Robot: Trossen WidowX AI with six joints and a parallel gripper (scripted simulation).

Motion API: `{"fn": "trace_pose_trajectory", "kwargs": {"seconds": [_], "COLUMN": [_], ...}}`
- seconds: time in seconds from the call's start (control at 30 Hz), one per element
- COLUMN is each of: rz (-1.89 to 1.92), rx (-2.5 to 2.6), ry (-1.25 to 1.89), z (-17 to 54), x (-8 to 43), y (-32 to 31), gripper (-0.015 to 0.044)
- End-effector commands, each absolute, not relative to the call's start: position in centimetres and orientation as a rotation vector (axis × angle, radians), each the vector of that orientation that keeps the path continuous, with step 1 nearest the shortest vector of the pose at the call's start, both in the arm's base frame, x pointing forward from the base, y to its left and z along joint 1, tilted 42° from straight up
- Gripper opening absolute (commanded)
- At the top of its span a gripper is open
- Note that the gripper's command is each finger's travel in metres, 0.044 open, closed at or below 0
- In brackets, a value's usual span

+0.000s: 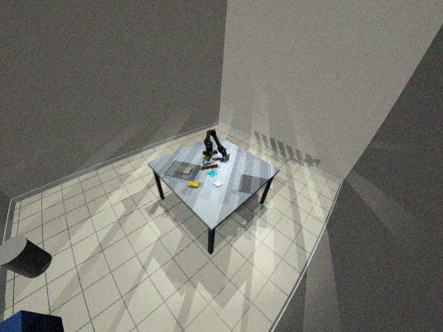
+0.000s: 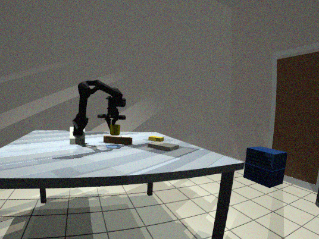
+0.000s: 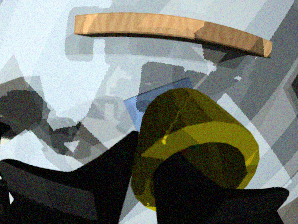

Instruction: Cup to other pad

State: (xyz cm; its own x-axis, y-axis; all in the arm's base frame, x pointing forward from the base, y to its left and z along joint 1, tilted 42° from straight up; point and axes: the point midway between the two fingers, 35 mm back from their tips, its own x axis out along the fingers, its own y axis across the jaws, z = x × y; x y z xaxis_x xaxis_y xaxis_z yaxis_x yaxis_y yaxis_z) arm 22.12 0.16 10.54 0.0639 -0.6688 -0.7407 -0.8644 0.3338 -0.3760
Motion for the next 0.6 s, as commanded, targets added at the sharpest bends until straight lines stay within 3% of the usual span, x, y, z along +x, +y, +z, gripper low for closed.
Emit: {"fn": "trace_pose_trajectory", "kwargs": {"seconds": [0.0,0.57], "rz": [0.262,0.262], "rx": [-1.391,-1.389], "ry": [1.657,1.655], "z": [10.1,8.2], "x": [22.7,23.9], "y": [0.9,3.2], "gripper": [0.0000,0.0000]}}
